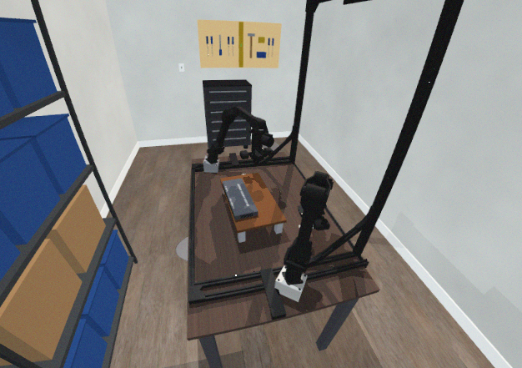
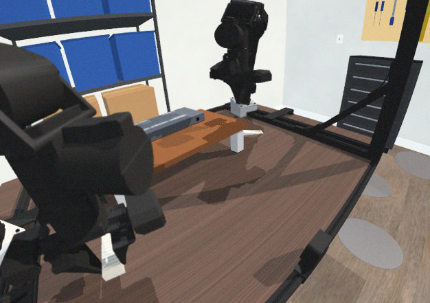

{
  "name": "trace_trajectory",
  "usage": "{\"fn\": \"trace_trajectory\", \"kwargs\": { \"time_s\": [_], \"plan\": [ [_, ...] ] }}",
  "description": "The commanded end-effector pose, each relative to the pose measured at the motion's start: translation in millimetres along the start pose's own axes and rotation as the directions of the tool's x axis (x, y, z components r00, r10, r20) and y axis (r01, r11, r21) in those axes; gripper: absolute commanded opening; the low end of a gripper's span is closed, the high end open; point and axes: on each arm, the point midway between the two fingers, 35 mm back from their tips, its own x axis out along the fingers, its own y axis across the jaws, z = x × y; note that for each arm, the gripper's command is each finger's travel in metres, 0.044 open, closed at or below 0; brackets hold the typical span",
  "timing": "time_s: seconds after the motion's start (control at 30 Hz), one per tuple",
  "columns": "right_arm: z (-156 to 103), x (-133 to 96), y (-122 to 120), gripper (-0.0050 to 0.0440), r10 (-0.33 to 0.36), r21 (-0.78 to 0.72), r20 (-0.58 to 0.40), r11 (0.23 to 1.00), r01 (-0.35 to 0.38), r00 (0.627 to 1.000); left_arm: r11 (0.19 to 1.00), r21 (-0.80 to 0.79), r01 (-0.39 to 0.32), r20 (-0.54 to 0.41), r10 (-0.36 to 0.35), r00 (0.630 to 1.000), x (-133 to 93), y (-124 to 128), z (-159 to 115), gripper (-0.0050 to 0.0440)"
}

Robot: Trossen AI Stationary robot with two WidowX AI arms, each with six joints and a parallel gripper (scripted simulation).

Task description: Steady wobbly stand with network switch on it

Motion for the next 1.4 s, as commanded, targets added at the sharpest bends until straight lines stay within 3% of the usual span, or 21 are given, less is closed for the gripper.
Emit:
{"fn": "trace_trajectory", "kwargs": {
  "time_s": [0.0,0.7,0.73,1.37],
  "plan": [
    [0,0,0,0.0000,0.000,0.000,0.000,1.000,0.000,1.000,0.979,-0.202,0.011,0.015,-0.009,1.000,0,0,0,0.0000],
    [0,0,0,0.0000,0.000,0.000,0.000,1.000,0.000,1.000,0.979,-0.202,0.011,0.015,-0.009,1.000,0,0,0,0.0000],
    [0,0,0,0.0000,0.000,0.000,0.000,1.000,0.000,1.000,0.979,-0.202,0.011,0.015,-0.009,1.000,-1,-53,45,0.0000],
    [0,0,0,0.0000,0.000,0.000,0.000,1.000,0.000,1.000,0.979,-0.202,0.011,0.015,-0.009,1.000,-2,-58,49,0.0000]
  ]
}}
